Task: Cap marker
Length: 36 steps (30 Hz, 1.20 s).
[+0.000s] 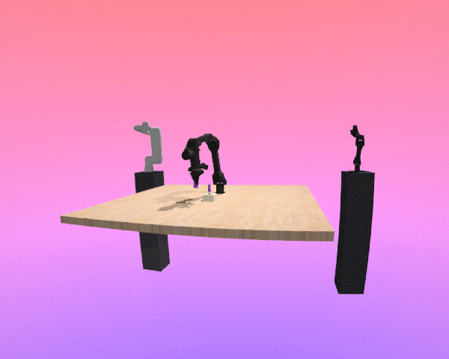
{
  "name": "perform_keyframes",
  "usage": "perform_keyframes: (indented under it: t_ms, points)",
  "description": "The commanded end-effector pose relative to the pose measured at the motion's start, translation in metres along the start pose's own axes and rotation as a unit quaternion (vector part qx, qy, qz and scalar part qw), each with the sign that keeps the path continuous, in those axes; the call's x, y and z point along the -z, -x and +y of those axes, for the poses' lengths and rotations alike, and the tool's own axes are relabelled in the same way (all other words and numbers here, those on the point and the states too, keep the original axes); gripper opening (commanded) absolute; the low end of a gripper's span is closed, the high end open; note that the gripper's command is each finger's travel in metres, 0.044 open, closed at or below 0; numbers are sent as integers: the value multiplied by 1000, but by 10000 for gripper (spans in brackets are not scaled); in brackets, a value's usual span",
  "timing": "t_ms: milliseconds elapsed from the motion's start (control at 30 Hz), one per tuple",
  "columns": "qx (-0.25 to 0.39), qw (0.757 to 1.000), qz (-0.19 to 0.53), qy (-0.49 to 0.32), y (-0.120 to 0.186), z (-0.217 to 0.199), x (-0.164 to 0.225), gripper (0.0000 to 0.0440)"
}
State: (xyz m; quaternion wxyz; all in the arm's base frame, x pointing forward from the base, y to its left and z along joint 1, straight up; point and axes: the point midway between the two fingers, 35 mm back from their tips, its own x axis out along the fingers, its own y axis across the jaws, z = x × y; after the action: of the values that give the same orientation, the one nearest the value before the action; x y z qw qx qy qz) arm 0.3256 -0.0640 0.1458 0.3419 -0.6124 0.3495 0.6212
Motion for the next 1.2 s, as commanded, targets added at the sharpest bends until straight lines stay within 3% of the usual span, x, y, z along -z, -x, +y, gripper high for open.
perform_keyframes:
  t_ms: [0, 533, 1167]
  points:
    - [7, 1000, -1, 7, 13, -7, -13, 34]
    - [-8, 998, -18, 54, 36, -14, -75, 3]
    - [-31, 996, -35, 69, 15, -8, -84, 0]
